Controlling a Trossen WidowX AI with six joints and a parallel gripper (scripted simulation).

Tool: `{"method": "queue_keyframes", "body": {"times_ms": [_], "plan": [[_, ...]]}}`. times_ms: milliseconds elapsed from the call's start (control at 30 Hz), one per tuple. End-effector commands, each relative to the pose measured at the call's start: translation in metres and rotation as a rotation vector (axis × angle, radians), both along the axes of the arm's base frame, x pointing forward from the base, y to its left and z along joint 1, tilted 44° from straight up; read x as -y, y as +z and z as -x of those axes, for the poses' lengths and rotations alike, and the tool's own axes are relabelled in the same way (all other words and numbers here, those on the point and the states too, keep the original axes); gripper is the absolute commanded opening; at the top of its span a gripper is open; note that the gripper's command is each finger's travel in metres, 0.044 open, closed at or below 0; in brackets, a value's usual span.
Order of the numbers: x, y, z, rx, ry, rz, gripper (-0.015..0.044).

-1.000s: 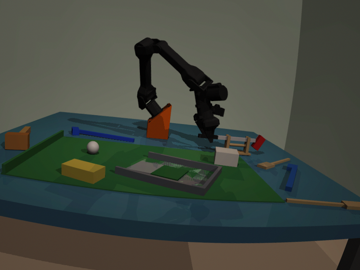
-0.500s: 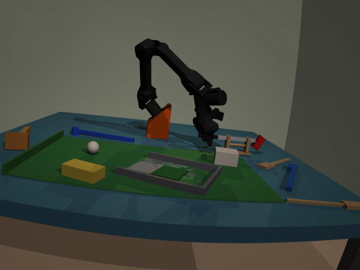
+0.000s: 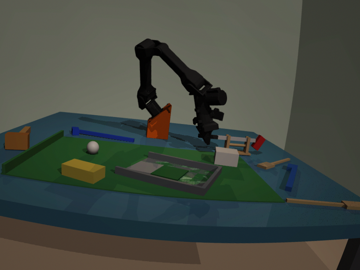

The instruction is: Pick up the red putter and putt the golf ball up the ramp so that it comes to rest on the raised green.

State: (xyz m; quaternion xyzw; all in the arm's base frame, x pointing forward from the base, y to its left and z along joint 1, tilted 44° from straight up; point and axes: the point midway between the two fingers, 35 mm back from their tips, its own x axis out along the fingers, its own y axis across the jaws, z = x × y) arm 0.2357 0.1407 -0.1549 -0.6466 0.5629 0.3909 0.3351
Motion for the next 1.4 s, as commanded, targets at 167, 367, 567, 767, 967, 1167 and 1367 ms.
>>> {"method": "queue_keyframes", "body": {"times_ms": [167,367,567,767,967,1167,1367], "plan": [[0.000,0.000,0.000,0.000,0.000,0.000,0.0026],[-0.009,0.008,-0.001,0.000,0.000,-0.001,0.0000],[-0.041,0.038,0.002,-0.002,0.000,-0.004,0.0000],[-0.069,0.072,0.010,-0.004,0.000,-0.004,0.0000],[-0.056,0.079,0.001,0.048,-0.062,0.000,0.0000],[-0.035,0.113,-0.017,0.168,-0.248,-0.002,0.0000],[-0.010,0.145,-0.030,0.289,-0.433,-0.003,0.0000]]}}
